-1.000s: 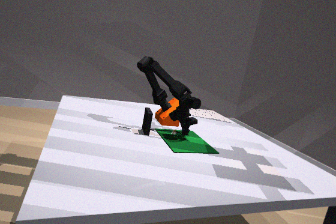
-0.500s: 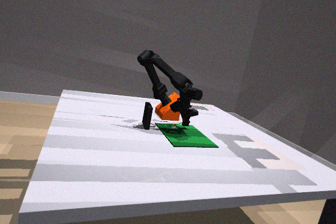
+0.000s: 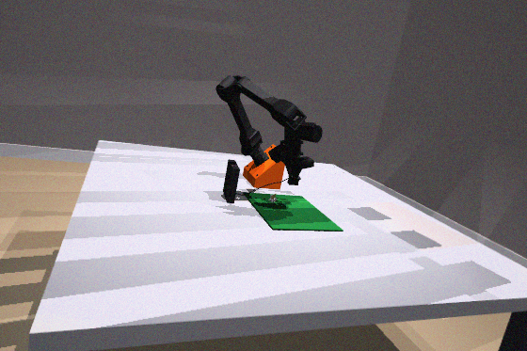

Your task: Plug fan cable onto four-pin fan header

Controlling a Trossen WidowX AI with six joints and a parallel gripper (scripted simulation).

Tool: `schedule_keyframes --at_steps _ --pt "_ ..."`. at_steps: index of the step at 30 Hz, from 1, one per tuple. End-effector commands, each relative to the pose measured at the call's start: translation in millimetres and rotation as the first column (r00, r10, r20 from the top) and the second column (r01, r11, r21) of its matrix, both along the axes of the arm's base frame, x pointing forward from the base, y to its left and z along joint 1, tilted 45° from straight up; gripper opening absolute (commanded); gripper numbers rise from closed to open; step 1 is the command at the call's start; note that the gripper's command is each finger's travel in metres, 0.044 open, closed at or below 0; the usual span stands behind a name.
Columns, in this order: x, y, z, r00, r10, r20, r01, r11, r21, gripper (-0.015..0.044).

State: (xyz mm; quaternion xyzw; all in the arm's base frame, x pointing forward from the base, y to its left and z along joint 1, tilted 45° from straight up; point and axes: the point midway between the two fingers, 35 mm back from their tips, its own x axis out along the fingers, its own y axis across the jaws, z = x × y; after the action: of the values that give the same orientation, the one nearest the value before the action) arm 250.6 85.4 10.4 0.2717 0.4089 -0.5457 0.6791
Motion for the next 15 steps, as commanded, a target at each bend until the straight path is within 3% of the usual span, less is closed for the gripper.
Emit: schedule_keyframes --at_steps 1,5,15 --pt "-1.8 9.9 10.5 1.000 -0.004 0.006 0.004 1.000 0.009 0.0000" --pt "-0.4 10.4 11.5 1.000 0.016 -0.005 -0.016 1.000 0.006 0.0000" --pt "23.3 12.2 20.1 0.940 0.295 -0.173 -0.303 0.953 -0.020 0.0000"
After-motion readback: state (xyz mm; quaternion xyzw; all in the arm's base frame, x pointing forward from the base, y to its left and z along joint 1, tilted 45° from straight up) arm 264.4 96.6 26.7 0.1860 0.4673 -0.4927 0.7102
